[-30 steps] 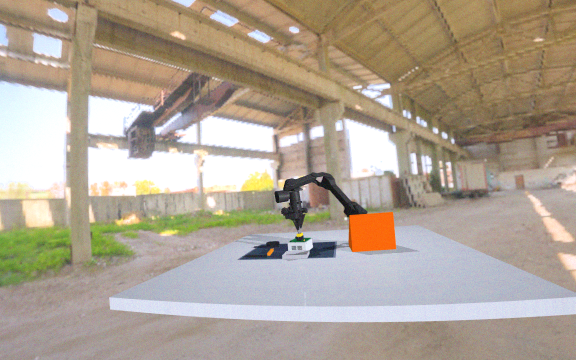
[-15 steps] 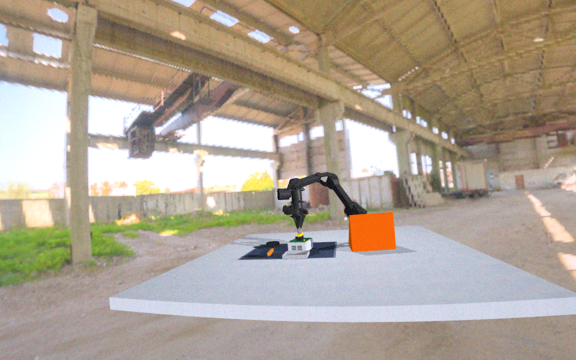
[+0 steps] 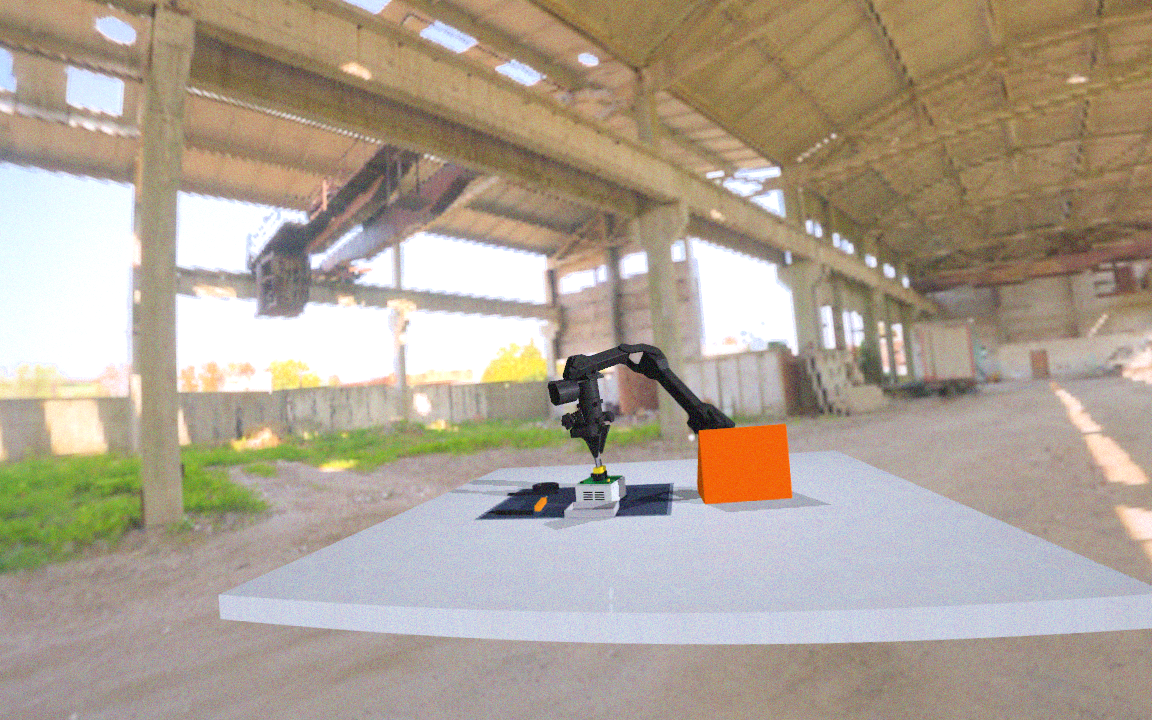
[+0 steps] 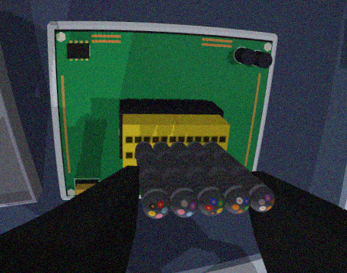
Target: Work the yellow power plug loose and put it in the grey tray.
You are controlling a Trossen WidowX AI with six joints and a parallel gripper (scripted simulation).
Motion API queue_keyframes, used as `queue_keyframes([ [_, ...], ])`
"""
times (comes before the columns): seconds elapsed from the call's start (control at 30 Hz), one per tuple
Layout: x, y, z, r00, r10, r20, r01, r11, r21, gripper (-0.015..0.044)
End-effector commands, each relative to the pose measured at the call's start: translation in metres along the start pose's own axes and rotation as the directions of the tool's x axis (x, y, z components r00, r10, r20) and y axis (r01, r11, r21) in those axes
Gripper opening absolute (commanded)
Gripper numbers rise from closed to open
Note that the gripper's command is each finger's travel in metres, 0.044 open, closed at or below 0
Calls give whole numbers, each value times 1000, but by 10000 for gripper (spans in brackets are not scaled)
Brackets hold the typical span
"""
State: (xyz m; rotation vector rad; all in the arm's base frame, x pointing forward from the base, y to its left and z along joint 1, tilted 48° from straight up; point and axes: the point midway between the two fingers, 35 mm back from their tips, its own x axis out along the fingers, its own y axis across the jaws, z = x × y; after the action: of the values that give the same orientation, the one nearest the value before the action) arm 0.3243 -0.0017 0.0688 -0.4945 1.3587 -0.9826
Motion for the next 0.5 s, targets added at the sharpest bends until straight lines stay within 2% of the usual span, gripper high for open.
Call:
queue_keyframes([
  [0.0, -14, 3, 0, 999, 38, 30, -38, 999, -15, 0],
  [0.27, -15, -15, 1, 969, 246, 26, -245, 969, -21, 0],
  [0.47, -17, -15, 1, 970, 241, 26, -241, 970, -21, 0],
])
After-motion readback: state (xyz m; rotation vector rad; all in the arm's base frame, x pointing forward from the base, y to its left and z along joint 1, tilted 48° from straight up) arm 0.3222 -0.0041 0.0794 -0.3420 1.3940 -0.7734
